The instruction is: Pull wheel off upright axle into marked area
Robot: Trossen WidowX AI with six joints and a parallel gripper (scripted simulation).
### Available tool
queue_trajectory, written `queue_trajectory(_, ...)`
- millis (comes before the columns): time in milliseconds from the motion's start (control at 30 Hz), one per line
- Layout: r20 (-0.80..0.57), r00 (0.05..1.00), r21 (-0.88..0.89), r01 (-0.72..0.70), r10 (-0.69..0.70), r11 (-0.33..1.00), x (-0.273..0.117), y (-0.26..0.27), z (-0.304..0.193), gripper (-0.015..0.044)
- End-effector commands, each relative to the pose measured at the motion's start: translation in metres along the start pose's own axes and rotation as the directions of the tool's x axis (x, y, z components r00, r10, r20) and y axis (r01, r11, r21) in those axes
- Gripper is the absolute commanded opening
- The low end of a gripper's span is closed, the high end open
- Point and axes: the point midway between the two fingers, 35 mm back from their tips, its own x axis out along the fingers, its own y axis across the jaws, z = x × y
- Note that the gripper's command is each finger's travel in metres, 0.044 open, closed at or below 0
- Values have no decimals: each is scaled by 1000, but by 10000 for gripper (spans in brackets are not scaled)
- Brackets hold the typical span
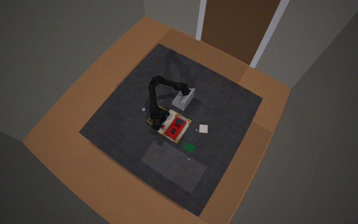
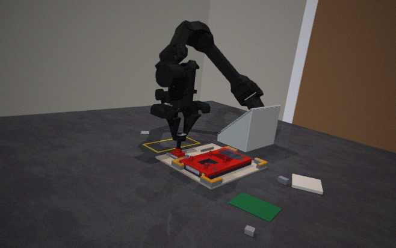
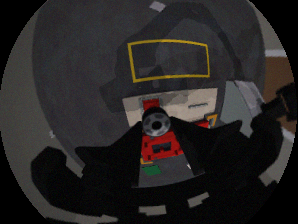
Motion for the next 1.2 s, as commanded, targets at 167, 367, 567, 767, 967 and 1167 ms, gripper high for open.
queue_trajectory(167,-4,1000,7,-1,1,1000,-3,0,0,0)
queue_trajectory(367,-3,1000,7,-1,1,1000,-5,0,0,0)
queue_trajectory(567,-3,1000,6,-2,2,1000,-8,0,0,0)
queue_trajectory(767,-5,1000,5,-2,2,1000,-33,-1,0,0)
queue_trajectory(967,0,1000,-6,-1,1,1000,-37,-4,2,0)
queue_trajectory(1167,-2,1000,-4,0,0,1000,-40,-16,30,0)
